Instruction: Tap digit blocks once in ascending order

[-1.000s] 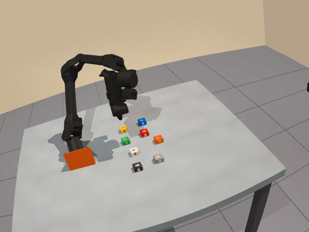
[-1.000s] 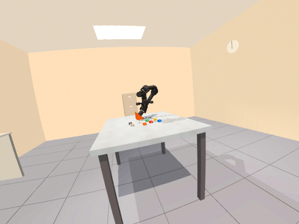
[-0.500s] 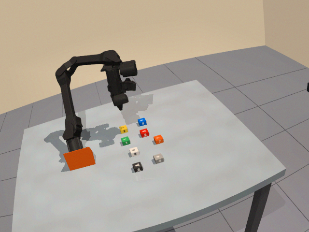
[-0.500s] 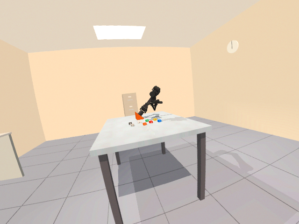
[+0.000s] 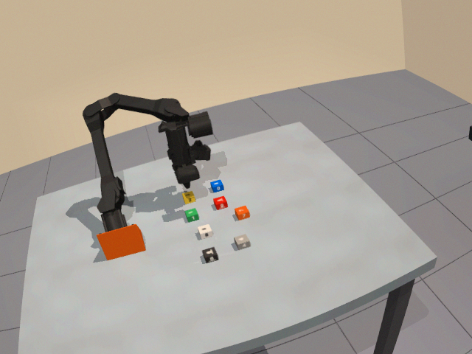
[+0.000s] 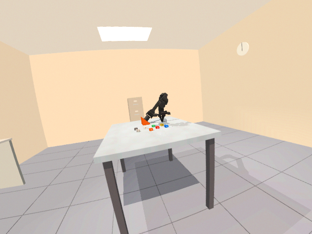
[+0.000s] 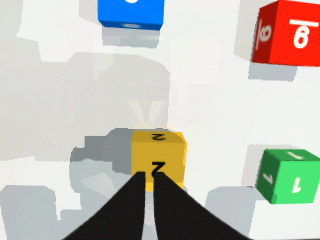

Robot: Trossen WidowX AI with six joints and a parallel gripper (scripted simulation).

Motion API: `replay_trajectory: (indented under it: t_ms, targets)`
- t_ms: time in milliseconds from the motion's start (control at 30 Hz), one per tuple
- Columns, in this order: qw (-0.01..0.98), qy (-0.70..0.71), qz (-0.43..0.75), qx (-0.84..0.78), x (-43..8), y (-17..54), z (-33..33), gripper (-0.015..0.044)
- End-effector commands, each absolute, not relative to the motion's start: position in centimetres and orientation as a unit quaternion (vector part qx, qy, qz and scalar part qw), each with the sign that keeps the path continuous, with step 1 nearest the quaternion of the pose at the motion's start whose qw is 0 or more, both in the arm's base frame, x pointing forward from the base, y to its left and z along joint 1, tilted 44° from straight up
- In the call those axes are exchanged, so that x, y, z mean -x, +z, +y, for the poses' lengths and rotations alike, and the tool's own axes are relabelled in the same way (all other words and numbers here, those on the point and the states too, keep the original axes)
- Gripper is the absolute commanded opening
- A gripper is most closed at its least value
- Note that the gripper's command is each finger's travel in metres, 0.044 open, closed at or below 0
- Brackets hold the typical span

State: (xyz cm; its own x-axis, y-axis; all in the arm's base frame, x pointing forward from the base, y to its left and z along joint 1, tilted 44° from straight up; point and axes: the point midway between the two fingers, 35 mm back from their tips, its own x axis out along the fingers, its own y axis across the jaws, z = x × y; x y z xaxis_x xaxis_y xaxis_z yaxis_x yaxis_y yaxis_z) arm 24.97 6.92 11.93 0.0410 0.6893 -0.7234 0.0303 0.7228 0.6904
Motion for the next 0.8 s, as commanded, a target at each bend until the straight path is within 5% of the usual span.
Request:
replay_trajectory:
  t_ms: [0, 767]
  targets:
    - [0.665, 0.248, 0.646, -0.281, -25.0, 11.5, 7.5, 0.002]
    - [0.665, 0.248, 0.646, -0.281, -24.9, 12.3, 6.7, 0.002]
